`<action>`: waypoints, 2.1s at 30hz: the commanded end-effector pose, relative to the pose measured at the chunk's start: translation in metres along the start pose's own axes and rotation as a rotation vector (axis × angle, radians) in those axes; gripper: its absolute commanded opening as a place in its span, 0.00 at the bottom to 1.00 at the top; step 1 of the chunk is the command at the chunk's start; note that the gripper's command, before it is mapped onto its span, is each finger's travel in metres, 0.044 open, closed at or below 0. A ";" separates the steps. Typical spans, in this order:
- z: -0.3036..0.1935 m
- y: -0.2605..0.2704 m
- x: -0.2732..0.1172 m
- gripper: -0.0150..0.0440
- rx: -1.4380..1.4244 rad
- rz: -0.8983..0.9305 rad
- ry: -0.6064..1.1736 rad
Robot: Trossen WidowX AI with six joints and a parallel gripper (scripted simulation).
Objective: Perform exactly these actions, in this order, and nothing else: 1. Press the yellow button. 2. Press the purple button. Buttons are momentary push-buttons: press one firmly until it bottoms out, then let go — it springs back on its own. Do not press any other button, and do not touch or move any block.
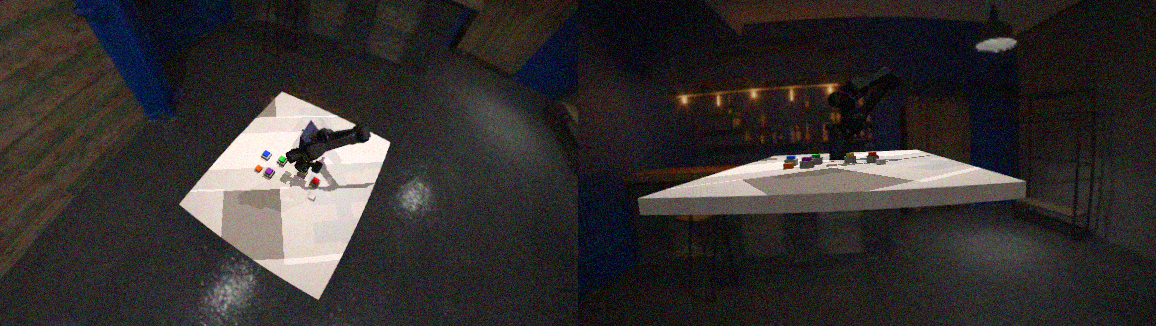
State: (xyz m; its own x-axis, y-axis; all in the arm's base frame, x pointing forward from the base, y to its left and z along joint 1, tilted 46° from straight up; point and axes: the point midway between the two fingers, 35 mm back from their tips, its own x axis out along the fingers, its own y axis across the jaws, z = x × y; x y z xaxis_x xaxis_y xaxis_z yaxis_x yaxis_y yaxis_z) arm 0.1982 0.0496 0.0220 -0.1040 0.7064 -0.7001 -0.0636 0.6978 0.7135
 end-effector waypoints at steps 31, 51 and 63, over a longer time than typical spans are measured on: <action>0.000 0.001 0.034 0.29 0.007 0.006 -0.003; 0.001 0.000 -0.002 0.29 0.007 0.004 -0.003; 0.002 -0.002 -0.062 0.29 0.007 0.003 -0.002</action>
State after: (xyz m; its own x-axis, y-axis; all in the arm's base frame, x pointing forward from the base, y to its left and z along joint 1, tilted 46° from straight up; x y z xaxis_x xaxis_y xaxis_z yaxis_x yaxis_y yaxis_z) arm 0.2050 0.0103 0.0605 -0.0990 0.7116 -0.6955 -0.0468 0.6949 0.7176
